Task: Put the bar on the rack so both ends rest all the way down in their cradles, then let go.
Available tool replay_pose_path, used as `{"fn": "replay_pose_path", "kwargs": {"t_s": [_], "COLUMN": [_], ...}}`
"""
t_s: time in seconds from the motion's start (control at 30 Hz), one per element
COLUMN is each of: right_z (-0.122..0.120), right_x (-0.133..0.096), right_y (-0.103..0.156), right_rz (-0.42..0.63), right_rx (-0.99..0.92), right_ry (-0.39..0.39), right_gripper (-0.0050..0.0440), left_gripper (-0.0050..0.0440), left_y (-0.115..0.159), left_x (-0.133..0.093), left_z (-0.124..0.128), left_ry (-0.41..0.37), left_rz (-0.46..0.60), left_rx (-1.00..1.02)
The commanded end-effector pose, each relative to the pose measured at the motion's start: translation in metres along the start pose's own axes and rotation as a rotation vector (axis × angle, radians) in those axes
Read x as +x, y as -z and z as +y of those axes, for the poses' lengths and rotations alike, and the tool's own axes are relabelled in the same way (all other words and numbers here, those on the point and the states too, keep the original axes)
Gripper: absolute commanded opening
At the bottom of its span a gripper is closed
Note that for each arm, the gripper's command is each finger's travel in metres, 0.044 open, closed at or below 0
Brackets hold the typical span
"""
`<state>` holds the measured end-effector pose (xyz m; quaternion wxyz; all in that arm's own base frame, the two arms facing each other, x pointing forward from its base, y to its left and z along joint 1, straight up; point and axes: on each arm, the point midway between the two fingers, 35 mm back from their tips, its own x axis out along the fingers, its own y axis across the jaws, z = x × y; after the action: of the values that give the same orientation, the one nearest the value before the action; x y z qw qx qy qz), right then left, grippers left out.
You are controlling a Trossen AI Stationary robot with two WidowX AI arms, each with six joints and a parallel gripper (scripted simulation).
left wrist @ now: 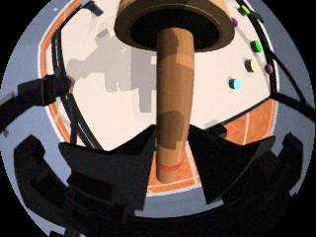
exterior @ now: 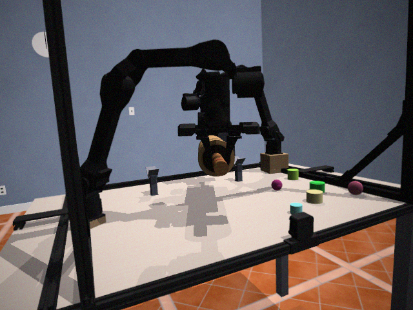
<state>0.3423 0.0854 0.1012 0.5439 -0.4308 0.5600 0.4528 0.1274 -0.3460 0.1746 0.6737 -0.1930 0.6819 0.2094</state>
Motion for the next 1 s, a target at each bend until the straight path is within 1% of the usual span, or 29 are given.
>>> {"fn": "replay_pose_path", "kwargs": {"t_s": [0.0,0.1,0.17,0.67,0.73,0.97], "right_z": [0.013,0.023,0.023,0.070,0.070,0.090], "right_x": [-0.016,-0.019,-0.019,-0.030,-0.030,-0.032], "right_y": [-0.002,-0.003,-0.003,-0.008,-0.008,-0.013], "right_rz": [-0.017,-0.018,-0.018,-0.026,-0.026,-0.028], "right_rx": [0.057,0.098,0.098,0.295,0.295,0.381], "right_ry": [0.027,0.026,0.026,0.019,0.019,0.016], "right_gripper": [0.0000,0.0000,0.0000,0.0000,0.0000,0.0000], "left_gripper": [0.0000,0.0000,0.0000,0.0000,0.0000,0.0000], "left_y": [0.001,0.000,0.000,-0.013,-0.013,-0.024], "left_x": [-0.018,-0.021,-0.021,-0.034,-0.034,-0.036], "left_z": [0.017,0.027,0.027,0.074,0.074,0.093], "left_ry": [0.037,0.038,0.038,0.044,0.044,0.046], "left_rz": [0.012,0.012,0.012,0.013,0.013,0.013], "left_rx": [0.067,0.107,0.107,0.305,0.305,0.391]}}
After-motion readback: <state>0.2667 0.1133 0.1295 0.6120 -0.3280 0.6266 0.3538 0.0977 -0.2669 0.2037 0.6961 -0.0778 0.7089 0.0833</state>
